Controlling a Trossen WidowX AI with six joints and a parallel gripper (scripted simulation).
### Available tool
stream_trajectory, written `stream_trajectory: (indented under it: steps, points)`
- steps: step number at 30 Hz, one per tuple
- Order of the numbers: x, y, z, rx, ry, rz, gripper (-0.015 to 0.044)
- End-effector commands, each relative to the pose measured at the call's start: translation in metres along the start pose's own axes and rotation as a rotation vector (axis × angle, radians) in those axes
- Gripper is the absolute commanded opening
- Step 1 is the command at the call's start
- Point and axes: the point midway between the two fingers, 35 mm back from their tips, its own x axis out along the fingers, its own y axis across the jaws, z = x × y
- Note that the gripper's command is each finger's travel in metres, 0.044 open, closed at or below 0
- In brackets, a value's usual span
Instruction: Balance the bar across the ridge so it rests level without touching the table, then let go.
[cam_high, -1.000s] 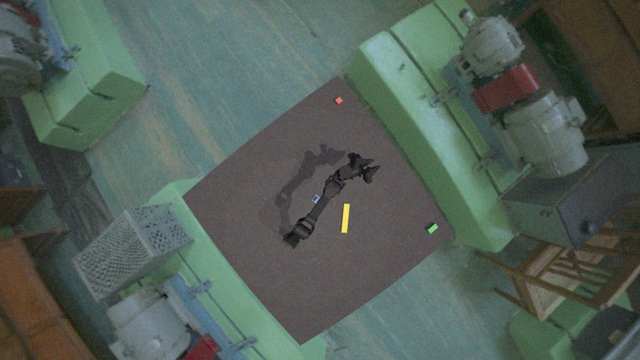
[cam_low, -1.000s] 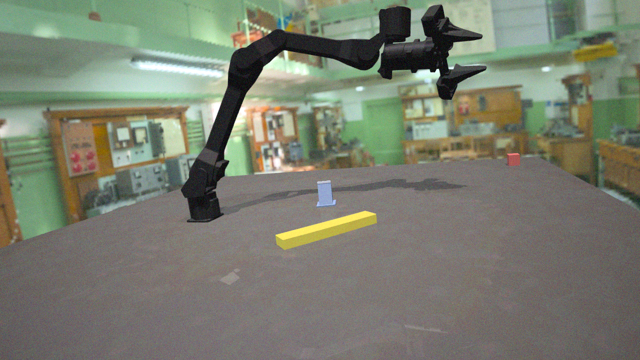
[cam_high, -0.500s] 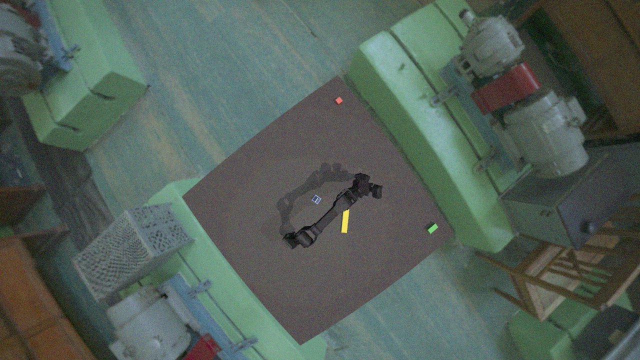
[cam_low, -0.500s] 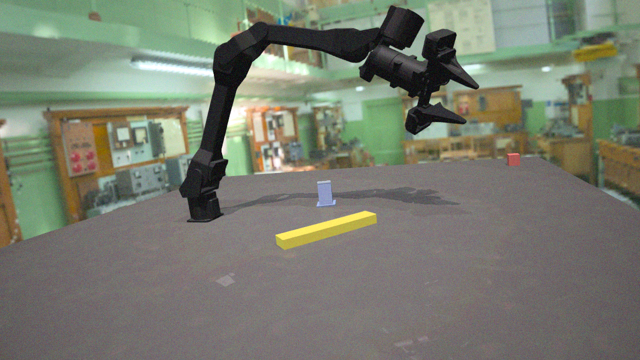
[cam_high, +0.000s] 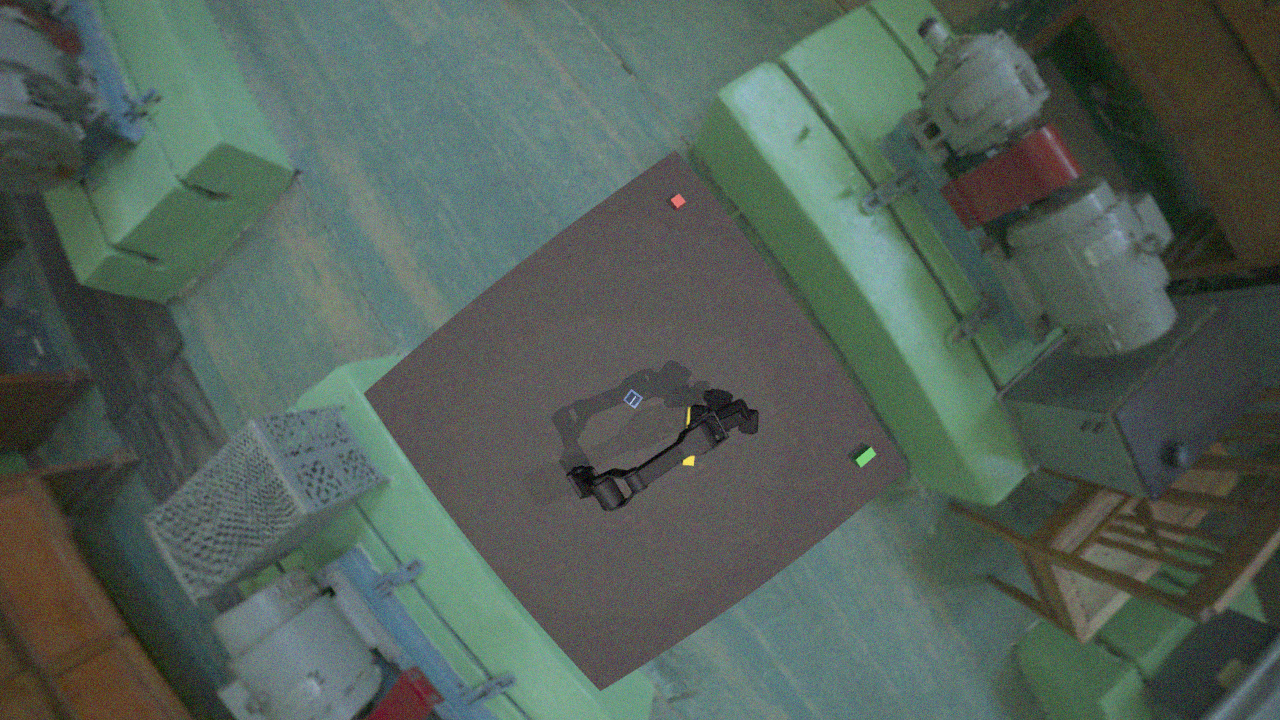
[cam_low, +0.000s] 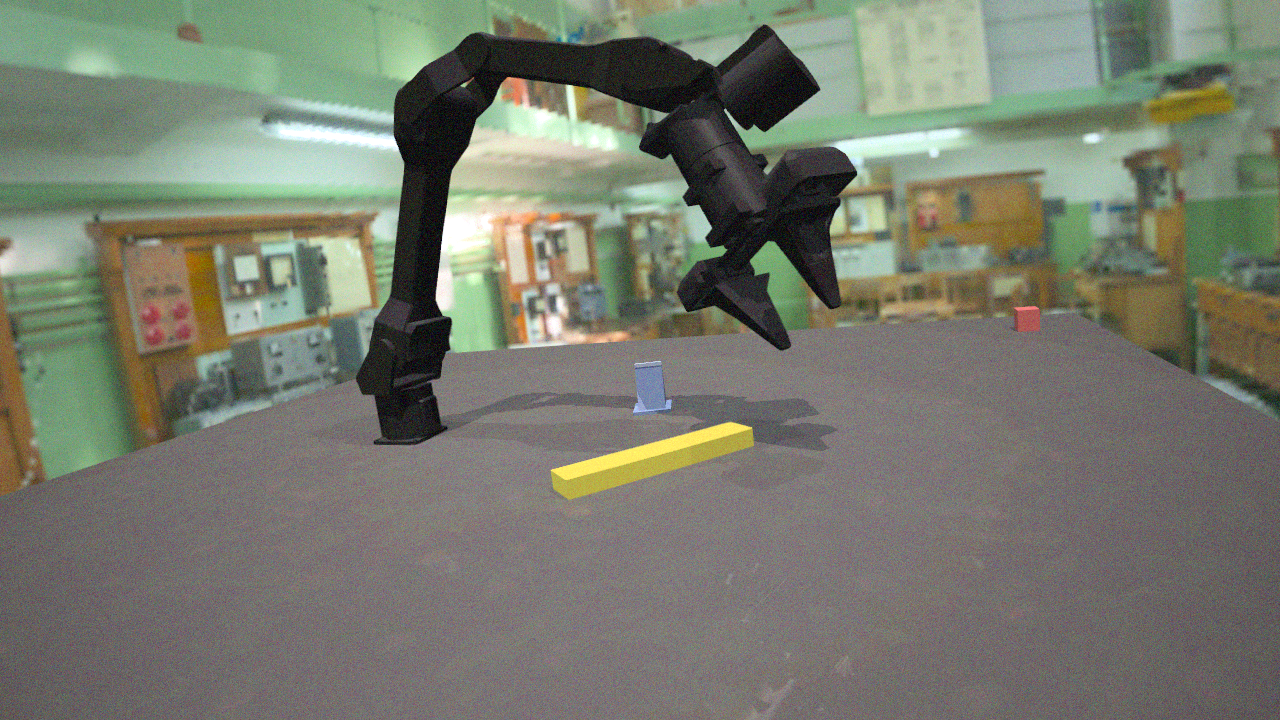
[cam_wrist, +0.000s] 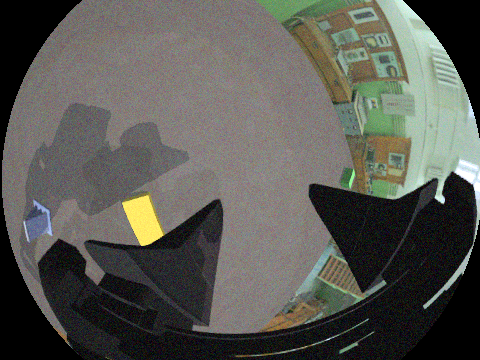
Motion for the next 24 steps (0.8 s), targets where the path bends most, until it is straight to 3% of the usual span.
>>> stream_trajectory:
  steps: [1,12,24]
  points:
    - [0.0,0.026,-0.036,-0.004,0.04,0.153,0.0315]
    - [-0.026,0.088,-0.105,0.048,0.084,0.515,0.0315]
    - [-0.018,0.097,-0.109,0.054,0.085,0.537,0.0315]
